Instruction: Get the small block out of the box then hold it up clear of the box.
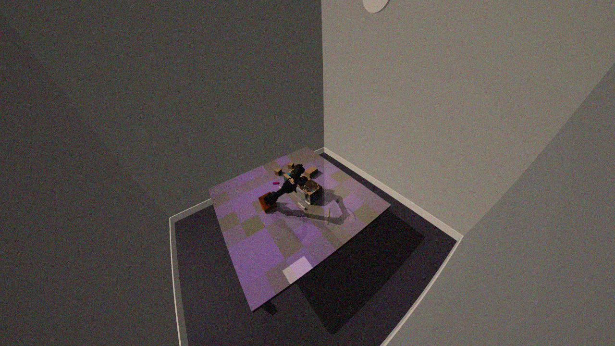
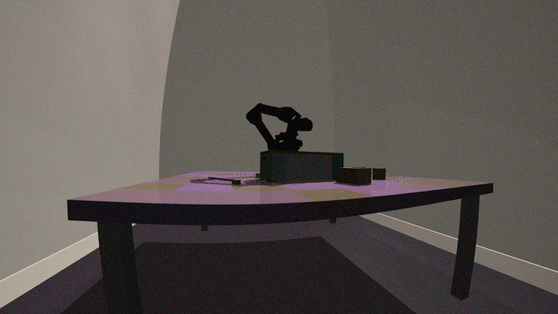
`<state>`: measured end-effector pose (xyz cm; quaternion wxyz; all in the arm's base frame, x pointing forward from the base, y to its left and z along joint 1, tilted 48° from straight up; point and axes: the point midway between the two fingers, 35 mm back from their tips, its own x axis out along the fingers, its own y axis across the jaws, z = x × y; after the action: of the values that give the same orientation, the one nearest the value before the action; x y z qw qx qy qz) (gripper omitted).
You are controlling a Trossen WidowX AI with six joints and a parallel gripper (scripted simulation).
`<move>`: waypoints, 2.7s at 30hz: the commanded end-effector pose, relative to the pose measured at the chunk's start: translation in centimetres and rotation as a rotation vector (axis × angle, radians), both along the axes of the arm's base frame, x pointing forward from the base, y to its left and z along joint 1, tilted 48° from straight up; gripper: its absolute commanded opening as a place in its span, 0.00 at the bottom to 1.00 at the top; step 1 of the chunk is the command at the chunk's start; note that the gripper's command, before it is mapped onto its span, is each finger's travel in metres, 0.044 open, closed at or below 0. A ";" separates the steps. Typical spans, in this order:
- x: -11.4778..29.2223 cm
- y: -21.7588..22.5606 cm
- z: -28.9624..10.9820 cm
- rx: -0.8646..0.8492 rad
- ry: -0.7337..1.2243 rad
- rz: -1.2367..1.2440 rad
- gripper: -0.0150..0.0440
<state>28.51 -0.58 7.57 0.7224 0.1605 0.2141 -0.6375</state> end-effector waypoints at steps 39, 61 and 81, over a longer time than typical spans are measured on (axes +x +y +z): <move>0.7 -4.2 4.6 -0.007 0.003 -0.001 0.93; 0.2 -0.2 9.2 0.004 -0.007 -0.001 0.93; -2.9 -3.6 13.9 0.562 -1.227 -0.607 0.74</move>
<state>26.63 -3.38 20.32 0.5525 0.5931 -0.0437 -0.5840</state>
